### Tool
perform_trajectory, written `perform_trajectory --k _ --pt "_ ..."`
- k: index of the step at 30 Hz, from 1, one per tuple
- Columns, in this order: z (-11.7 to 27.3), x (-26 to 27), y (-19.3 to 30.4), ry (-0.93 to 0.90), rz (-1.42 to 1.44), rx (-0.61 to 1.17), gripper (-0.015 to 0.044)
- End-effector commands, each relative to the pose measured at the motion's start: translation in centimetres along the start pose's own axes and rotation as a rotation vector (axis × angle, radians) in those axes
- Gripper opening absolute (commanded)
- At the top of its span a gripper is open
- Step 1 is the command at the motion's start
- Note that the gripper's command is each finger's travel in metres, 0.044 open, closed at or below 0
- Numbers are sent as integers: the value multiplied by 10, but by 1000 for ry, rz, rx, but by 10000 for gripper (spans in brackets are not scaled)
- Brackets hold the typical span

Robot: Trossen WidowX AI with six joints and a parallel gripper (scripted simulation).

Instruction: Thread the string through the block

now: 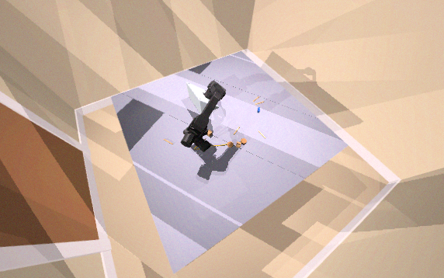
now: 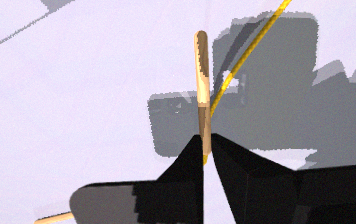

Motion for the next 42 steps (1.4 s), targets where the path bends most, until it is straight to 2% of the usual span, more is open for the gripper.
perform_trajectory --k 1,42 --pt "-4 3 -2 -6 3 -3 0" --pt "-24 18 -33 -7 2 -2 0"
Point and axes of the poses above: the point midway between the two fingers, 35 mm back from their tips, its own z axis back along the fingers, its own x axis across the jaws, y = z × x, the point moved 9 cm from there along z, back along the fingers, and after that the axes turned 15 degrees about z, right-handed, at the moved point
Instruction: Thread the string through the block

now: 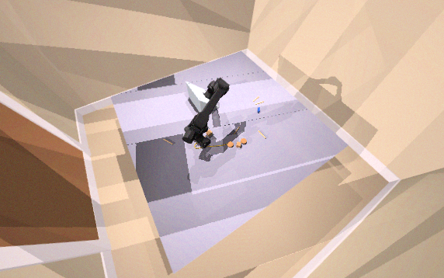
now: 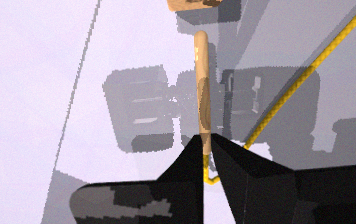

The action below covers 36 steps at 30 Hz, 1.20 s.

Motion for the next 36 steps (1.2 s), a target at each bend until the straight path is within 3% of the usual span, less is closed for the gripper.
perform_trajectory --k 1,36 --pt "-1 -1 -5 -4 -4 -2 0" --pt "-3 -11 -41 -3 -5 -6 0"
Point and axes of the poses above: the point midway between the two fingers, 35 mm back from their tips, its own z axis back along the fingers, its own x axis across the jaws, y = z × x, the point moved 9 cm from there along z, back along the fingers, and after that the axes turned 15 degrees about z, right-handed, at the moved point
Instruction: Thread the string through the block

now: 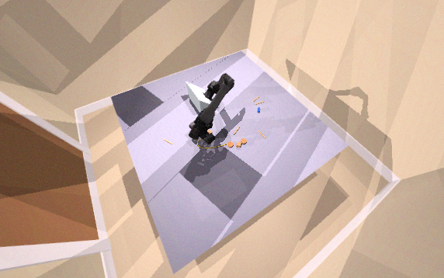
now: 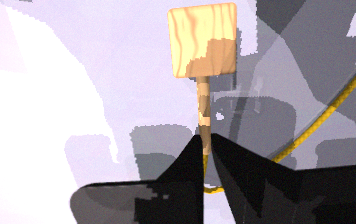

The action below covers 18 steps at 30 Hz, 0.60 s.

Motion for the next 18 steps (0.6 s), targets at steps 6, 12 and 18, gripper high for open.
perform_trajectory --k 6,12,18 --pt "-1 -3 -12 4 -6 -5 0" --pt "-2 -5 -19 5 -6 -6 0" --pt "-2 -7 -27 5 -6 -6 0"
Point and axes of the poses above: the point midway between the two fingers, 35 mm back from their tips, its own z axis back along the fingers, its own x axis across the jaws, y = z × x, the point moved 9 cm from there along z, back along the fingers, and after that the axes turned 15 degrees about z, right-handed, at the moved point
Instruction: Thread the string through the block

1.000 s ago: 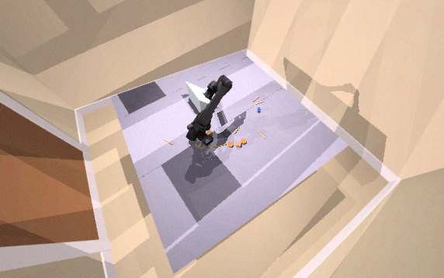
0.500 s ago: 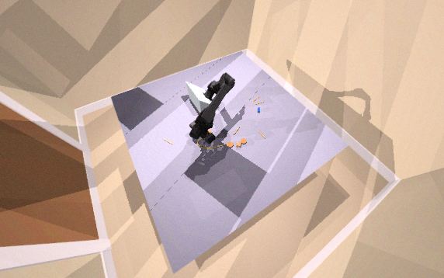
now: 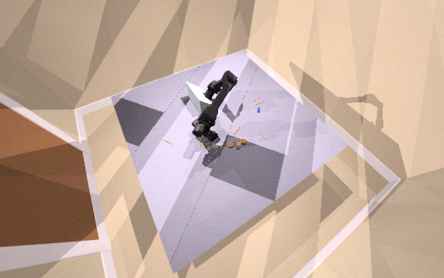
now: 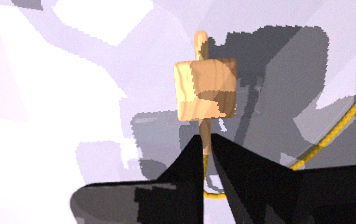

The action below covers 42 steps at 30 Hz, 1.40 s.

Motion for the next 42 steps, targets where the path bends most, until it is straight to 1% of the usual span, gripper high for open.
perform_trajectory --k 1,8,12,13,16,17,20,22,28,30,42 --pt "-1 -1 -5 4 -6 -4 0" --pt "-1 -3 -11 4 -6 -5 0" --pt "0 -3 -9 0 0 -2 105" --pt "0 -3 -9 0 0 -2 124" --pt "2 -3 -9 0 0 -1 124" --pt "10 -3 -8 -1 0 -1 124" --pt "56 -3 -7 -3 -1 1 124" --pt "77 -2 -9 -3 -1 0 124" --pt "80 -1 -8 11 -23 18 124" --pt "80 -2 -10 12 -149 16 124" --pt "78 -8 -30 12 -1308 2 124"
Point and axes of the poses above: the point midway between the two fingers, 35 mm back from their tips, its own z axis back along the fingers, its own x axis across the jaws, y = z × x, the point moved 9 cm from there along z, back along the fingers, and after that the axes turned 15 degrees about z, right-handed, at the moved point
